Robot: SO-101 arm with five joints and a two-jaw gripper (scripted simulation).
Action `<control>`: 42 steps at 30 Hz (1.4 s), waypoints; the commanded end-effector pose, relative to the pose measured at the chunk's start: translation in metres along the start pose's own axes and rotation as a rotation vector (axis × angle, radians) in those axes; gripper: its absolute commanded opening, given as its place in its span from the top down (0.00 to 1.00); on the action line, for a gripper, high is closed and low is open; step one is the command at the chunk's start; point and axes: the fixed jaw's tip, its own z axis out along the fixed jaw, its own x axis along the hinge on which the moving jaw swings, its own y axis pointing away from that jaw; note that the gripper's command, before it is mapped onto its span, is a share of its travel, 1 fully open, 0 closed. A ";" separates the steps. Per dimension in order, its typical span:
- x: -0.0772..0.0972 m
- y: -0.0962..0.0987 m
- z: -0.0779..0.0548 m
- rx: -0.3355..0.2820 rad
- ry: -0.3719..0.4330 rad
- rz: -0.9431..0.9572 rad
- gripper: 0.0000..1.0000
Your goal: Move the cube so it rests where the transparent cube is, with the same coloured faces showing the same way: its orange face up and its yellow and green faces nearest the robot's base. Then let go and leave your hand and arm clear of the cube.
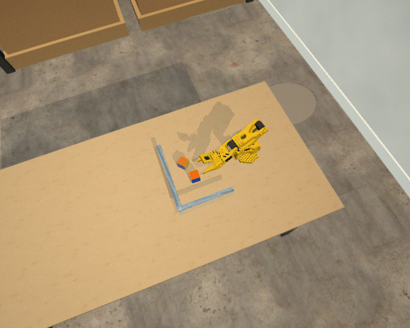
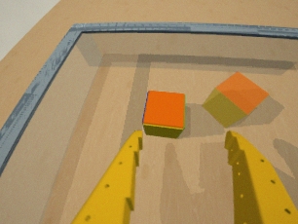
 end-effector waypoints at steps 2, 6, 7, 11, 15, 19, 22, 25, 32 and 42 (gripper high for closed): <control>-0.028 0.003 -0.007 -0.013 -0.129 -0.008 0.65; -0.037 0.004 -0.010 -0.017 -0.179 -0.008 0.65; -0.039 0.004 -0.011 -0.018 -0.191 -0.008 0.65; -0.046 0.004 -0.015 -0.021 -0.235 -0.008 0.65; -0.049 0.005 -0.016 -0.022 -0.253 -0.008 0.65; -0.053 0.005 -0.019 -0.024 -0.280 -0.008 0.65; -0.055 0.005 -0.020 -0.025 -0.292 -0.008 0.65; -0.056 0.005 -0.020 -0.025 -0.297 -0.008 0.65; -0.056 0.005 -0.020 -0.026 -0.298 -0.008 0.65; -0.056 0.005 -0.020 -0.025 -0.297 -0.009 0.65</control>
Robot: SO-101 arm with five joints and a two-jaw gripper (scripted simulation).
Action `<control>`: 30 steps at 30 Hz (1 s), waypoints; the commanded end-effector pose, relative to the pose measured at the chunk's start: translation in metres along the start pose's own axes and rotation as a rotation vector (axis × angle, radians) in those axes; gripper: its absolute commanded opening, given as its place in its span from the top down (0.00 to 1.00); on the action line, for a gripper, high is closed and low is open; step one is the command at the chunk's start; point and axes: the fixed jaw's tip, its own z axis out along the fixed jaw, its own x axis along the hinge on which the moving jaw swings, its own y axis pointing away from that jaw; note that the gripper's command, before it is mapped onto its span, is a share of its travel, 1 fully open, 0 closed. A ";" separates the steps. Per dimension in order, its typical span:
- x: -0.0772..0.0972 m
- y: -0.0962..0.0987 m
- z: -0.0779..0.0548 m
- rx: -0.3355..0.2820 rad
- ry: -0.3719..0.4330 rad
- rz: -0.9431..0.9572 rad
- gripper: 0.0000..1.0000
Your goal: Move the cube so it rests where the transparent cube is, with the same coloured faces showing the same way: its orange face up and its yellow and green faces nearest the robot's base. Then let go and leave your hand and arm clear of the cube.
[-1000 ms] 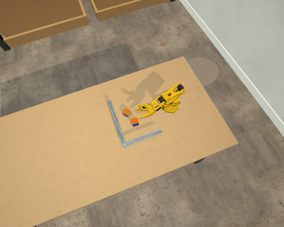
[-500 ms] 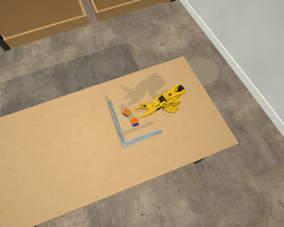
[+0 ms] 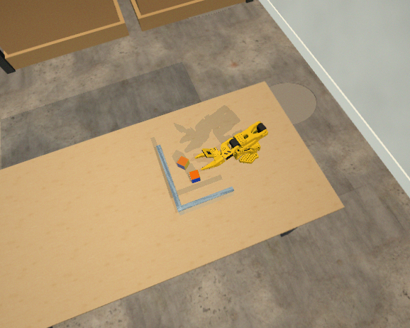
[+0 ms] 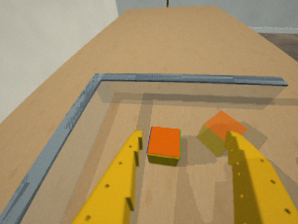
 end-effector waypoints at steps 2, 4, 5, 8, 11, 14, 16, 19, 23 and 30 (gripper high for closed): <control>-0.019 0.002 -0.002 -0.009 -0.070 -0.009 0.65; -0.019 0.002 -0.002 -0.009 -0.070 -0.009 0.65; -0.019 0.002 -0.002 -0.009 -0.070 -0.009 0.65; -0.019 0.002 -0.002 -0.009 -0.068 -0.011 0.65; -0.019 0.002 -0.002 -0.008 -0.066 -0.014 0.65; -0.019 0.002 -0.002 -0.008 -0.063 -0.017 0.65; -0.019 0.002 -0.002 -0.008 -0.060 -0.020 0.65; -0.019 0.002 -0.002 -0.007 -0.056 -0.025 0.65; -0.019 0.002 -0.002 -0.007 -0.053 -0.029 0.65; -0.019 0.002 -0.002 -0.005 -0.038 -0.047 0.65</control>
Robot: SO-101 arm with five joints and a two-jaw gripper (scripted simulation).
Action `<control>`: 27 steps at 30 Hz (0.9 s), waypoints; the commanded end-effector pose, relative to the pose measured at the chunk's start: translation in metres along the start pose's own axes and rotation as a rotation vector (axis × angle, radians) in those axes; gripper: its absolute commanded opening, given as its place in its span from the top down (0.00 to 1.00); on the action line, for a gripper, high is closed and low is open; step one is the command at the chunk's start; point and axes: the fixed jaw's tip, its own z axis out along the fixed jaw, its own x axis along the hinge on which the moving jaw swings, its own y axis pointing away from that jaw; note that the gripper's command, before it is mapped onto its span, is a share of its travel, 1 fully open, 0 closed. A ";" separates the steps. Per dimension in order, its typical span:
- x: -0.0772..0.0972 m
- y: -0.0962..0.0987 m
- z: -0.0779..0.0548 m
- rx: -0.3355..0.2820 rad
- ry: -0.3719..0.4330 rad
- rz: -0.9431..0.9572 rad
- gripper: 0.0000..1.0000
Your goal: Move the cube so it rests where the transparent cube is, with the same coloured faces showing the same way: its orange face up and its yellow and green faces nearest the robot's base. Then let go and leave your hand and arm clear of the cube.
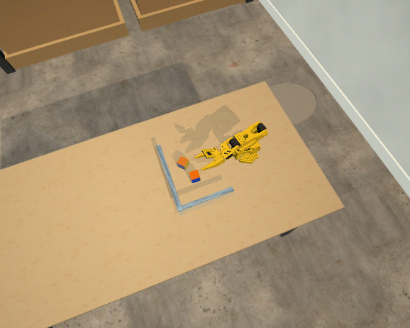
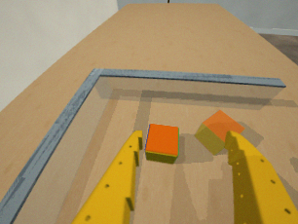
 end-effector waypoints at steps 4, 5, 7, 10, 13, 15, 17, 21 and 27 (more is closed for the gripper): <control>-0.020 0.001 -0.002 -0.004 -0.054 -0.026 0.65; -0.020 0.001 -0.002 -0.004 -0.051 -0.030 0.65; -0.020 0.001 -0.001 -0.003 -0.044 -0.037 0.65; -0.020 0.001 -0.001 -0.003 -0.041 -0.041 0.65; -0.020 0.001 -0.001 -0.002 -0.031 -0.053 0.65; -0.020 0.001 -0.001 -0.002 -0.023 -0.062 0.65; -0.020 0.001 -0.001 -0.001 -0.015 -0.072 0.65; -0.020 0.001 0.000 -0.001 0.002 -0.093 0.65; -0.020 0.001 0.000 0.000 0.022 -0.115 0.65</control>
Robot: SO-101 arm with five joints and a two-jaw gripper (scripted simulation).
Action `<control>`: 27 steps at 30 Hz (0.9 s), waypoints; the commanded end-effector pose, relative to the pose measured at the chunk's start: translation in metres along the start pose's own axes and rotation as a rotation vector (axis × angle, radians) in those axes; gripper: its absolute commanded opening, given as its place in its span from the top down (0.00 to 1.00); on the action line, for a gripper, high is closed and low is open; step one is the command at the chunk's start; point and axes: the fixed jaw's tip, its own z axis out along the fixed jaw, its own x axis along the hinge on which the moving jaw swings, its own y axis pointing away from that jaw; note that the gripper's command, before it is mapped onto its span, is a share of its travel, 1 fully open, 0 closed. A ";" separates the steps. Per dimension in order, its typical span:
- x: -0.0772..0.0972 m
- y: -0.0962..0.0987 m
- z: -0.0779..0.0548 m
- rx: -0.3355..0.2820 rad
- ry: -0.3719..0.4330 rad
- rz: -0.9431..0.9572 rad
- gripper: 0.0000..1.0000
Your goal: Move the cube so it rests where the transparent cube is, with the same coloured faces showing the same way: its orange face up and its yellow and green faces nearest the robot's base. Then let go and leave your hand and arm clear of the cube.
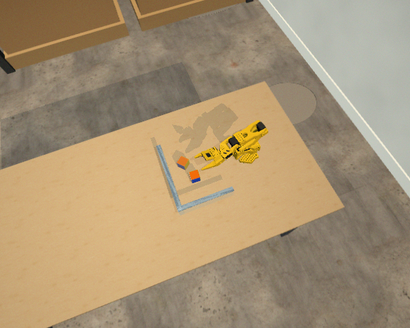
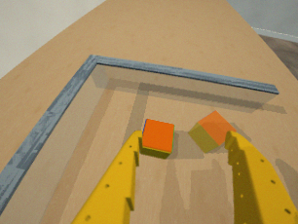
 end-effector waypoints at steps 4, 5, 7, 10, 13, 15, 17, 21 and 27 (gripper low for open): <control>-0.021 -0.002 -0.001 0.004 -0.040 -0.041 0.65; -0.021 -0.002 -0.001 0.004 -0.034 -0.047 0.65; -0.021 -0.002 -0.001 0.004 -0.022 -0.061 0.65; -0.021 -0.002 -0.001 0.003 -0.005 -0.082 0.65; -0.021 -0.002 0.000 0.001 0.014 -0.104 0.65; -0.021 -0.002 0.000 0.001 0.021 -0.112 0.65; -0.020 -0.002 0.000 0.000 0.028 -0.120 0.65; -0.020 -0.002 0.001 -0.003 0.055 -0.152 0.65; -0.020 -0.003 0.002 -0.010 0.099 -0.204 0.65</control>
